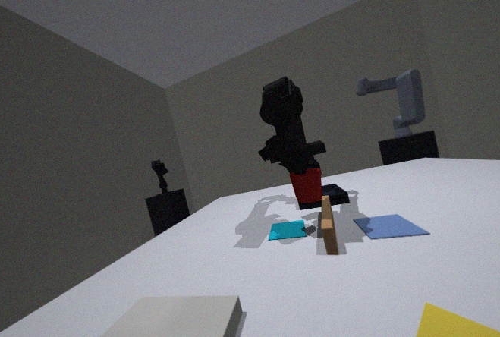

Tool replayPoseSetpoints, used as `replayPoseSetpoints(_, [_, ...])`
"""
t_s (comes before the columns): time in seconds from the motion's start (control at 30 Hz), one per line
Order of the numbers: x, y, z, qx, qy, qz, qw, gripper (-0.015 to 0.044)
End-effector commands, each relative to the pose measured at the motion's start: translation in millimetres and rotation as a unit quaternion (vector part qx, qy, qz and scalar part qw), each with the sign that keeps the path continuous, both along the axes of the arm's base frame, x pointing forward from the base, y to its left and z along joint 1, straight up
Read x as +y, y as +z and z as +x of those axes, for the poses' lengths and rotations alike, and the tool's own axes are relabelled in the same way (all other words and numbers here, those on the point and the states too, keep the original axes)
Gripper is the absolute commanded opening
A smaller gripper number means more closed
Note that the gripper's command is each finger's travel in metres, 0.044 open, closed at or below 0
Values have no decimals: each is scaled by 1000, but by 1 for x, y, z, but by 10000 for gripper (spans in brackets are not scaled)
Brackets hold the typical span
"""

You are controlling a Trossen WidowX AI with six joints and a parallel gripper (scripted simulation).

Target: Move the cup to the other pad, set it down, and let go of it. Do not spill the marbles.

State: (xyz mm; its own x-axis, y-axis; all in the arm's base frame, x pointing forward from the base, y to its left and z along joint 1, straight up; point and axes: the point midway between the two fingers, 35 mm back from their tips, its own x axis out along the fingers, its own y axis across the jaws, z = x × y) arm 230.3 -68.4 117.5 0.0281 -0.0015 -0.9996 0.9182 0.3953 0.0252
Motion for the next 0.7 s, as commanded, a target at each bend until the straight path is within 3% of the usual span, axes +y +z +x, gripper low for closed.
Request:
replayPoseSetpoints(0.0, [-6,0,-3,2,3,-3,1000,0])
replayPoseSetpoints(0.67, [-39,2,-14,3,3,-5,1000,0])
